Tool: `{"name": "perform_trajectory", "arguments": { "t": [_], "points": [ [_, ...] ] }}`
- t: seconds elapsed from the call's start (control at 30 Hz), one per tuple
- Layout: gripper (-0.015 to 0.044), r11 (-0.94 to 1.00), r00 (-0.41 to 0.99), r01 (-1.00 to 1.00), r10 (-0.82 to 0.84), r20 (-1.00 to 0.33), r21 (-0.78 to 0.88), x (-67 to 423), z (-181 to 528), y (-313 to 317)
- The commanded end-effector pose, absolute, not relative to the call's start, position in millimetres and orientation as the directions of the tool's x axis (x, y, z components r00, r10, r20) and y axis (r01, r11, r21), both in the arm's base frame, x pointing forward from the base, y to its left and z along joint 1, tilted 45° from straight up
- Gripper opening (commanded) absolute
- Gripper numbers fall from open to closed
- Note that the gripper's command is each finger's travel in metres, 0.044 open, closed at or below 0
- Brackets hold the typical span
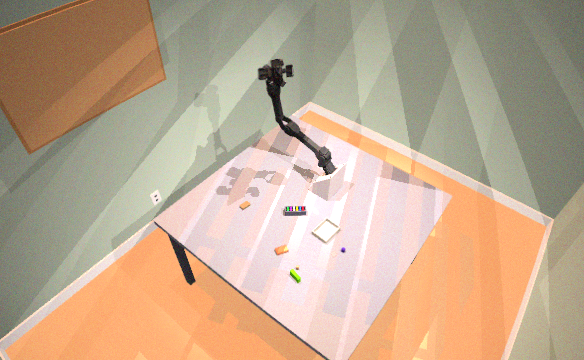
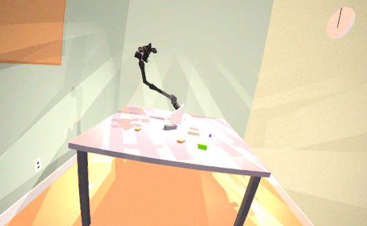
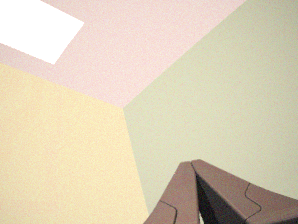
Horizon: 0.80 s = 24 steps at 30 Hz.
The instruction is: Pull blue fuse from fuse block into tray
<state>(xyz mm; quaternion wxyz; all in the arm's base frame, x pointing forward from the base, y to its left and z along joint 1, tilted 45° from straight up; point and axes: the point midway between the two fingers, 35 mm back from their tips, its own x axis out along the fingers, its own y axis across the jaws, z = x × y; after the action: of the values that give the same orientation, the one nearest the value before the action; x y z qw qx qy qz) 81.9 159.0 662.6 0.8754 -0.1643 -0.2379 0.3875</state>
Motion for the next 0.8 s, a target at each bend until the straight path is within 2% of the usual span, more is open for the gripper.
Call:
{"name": "perform_trajectory", "arguments": {
  "t": [0.0, 0.07, 0.13, 0.4, 0.6, 0.77],
  "points": [
    [0.0026, 0.648, 0.589, -0.599, 0.755, 0.289, -0.471, 82.4, 662.5, 159.3],
    [0.0063, 0.663, 0.606, -0.591, 0.741, 0.289, -0.459, 86.3, 661.9, 161.2],
    [0.0063, 0.68, 0.634, -0.574, 0.722, 0.277, -0.456, 92.6, 657.6, 169.0],
    [0.0063, 0.649, 0.764, -0.478, 0.639, 0.084, -0.592, 135.4, 591.7, 241.9],
    [0.0063, 0.601, 0.854, -0.424, 0.514, -0.079, -0.677, 188.4, 524.4, 276.2],
    [0.0063, 0.561, 0.905, -0.388, 0.381, -0.188, -0.731, 235.9, 471.3, 280.7]
  ]
}}
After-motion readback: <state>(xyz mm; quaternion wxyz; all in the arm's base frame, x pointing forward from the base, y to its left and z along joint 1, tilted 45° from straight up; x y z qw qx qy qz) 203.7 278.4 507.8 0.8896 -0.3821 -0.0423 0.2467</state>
